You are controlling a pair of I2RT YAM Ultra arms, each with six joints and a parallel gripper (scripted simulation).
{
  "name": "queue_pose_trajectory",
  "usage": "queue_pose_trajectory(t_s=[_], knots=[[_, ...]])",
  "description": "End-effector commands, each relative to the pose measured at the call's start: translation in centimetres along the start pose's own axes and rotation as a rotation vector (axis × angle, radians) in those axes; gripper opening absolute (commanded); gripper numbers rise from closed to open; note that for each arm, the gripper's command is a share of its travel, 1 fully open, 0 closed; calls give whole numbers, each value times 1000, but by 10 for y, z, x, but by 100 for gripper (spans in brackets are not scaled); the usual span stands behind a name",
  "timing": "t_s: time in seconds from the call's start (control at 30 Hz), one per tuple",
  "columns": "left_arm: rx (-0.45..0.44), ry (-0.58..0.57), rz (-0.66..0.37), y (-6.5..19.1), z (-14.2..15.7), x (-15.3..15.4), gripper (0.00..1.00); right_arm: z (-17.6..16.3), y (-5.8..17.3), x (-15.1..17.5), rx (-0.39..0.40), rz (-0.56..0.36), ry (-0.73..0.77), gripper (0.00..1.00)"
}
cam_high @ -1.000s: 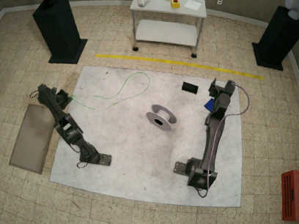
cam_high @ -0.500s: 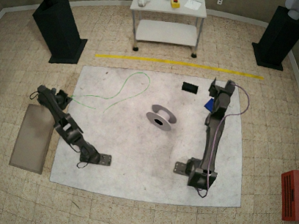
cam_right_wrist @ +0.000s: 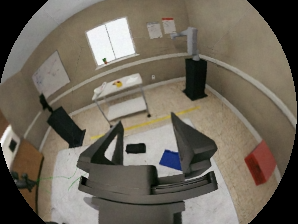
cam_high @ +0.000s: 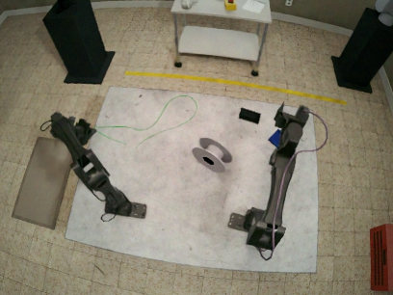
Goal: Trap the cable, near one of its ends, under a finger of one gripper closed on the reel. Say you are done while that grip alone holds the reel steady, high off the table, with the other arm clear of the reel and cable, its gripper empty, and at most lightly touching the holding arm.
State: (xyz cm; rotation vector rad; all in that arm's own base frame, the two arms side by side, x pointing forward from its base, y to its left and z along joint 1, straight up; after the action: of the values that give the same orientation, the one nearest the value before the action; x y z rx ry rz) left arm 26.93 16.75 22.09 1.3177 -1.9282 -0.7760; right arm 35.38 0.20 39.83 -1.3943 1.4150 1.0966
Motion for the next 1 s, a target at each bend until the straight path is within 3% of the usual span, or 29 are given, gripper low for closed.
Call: queue_pose_trajectory(t_s=[0.0,0.47,0.67,0.77,0.83,0.97], knots=[[28,-27,-16,0,-11,13,0,-14,11,-29,44,-75,-3,75],[22,-26,-24,-39,-46,77,0,-14,11,-29,44,-75,-3,75],[25,-25,-23,-71,-71,125,0,-14,11,-29,44,-75,-3,75],[74,-44,-33,-75,-101,153,0,-14,11,-29,44,-75,-3,75],[27,-24,-22,-103,-104,164,0,-14,11,-29,44,-75,-3,75],[35,-25,-22,-117,-116,187,0,-14,11,-29,44,-75,-3,75]])
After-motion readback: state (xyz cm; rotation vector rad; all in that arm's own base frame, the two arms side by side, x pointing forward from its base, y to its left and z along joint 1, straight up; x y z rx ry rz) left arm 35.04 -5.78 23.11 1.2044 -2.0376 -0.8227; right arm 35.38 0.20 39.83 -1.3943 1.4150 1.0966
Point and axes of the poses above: on each arm, the point where the finger pads meet when closed, its own y axis back along the fingers, its own z axis across the jaws, x = y × z, the point moved 3 cm from there along y, back along the fingers, and after that the axes turned 15 degrees about y, right-handed, at the moved point
